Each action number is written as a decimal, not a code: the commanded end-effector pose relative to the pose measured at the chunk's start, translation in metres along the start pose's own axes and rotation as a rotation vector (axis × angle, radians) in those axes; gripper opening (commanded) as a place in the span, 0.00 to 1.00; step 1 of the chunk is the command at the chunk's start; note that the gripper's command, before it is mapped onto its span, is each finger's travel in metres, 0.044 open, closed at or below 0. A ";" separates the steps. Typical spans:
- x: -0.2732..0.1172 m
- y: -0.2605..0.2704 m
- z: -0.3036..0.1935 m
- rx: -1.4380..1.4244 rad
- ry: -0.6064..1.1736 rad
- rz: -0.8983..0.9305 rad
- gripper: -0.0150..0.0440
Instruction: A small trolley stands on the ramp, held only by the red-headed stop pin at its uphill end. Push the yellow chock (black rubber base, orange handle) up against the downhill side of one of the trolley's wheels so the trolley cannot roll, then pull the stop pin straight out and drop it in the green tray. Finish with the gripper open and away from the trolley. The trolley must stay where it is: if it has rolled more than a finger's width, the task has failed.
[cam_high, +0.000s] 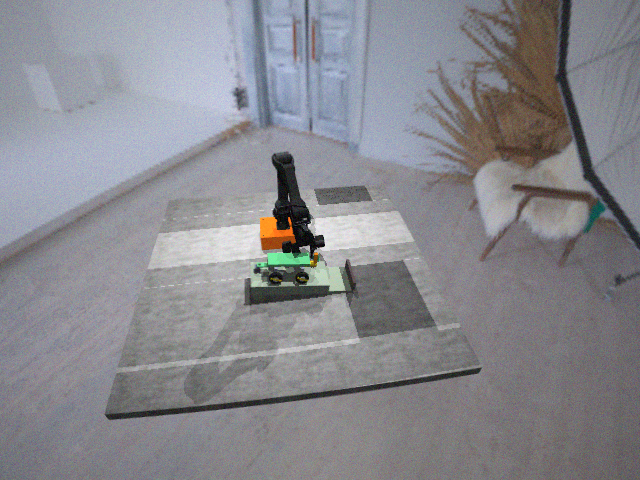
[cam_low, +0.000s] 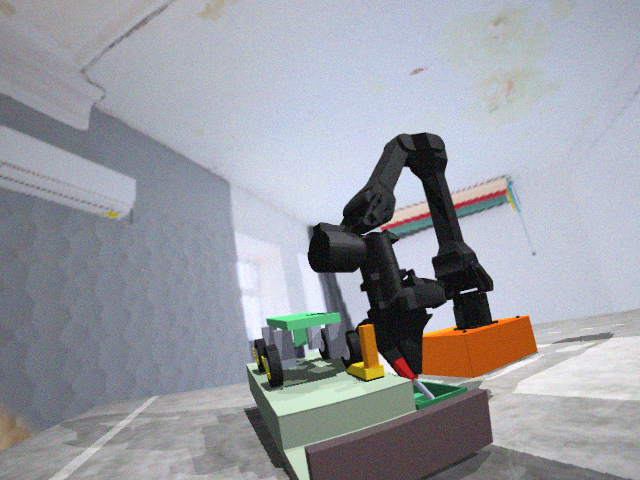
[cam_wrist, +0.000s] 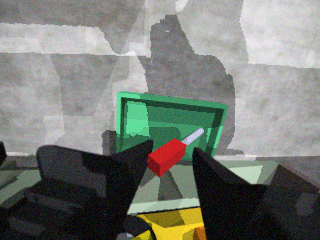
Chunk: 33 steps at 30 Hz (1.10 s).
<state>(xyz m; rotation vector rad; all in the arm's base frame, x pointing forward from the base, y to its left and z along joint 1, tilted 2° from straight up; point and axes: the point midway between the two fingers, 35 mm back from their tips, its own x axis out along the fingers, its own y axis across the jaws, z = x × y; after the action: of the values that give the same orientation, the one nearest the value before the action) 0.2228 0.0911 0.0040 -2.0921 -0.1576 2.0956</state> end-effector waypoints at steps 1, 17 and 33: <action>0.002 0.002 0.001 -0.003 -0.006 -0.003 0.58; 0.006 0.009 0.001 -0.002 -0.006 -0.002 0.58; 0.005 0.009 -0.001 0.000 0.001 0.000 0.83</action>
<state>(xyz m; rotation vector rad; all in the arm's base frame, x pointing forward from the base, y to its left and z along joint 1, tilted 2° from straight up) 0.2227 0.0827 -0.0030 -2.0932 -0.1573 2.0950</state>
